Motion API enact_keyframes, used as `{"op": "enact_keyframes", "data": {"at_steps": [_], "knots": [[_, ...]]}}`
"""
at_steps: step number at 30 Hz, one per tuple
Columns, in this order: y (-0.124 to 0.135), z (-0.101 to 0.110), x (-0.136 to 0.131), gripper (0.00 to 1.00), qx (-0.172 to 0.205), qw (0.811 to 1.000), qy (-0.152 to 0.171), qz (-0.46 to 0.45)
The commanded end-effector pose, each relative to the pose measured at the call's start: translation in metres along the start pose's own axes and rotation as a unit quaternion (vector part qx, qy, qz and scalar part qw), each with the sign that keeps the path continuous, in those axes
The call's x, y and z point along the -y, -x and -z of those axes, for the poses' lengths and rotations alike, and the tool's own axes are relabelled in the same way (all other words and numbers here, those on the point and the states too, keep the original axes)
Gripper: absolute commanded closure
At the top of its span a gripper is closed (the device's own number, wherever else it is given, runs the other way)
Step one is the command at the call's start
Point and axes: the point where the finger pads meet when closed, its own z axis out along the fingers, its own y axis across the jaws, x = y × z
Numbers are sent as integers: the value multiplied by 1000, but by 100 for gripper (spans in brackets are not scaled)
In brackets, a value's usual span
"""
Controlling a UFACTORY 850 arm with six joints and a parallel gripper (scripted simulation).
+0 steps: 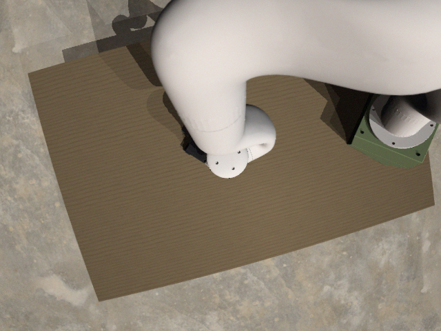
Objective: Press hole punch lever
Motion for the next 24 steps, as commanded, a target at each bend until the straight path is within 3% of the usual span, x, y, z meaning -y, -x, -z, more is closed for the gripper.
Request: {"op": "enact_keyframes", "data": {"at_steps": [1, 24], "knots": [[-1, -4, 0, 100, -1, 1000, -1, 0], [-1, -11, 0, 100, -1, 1000, -1, 0]]}}
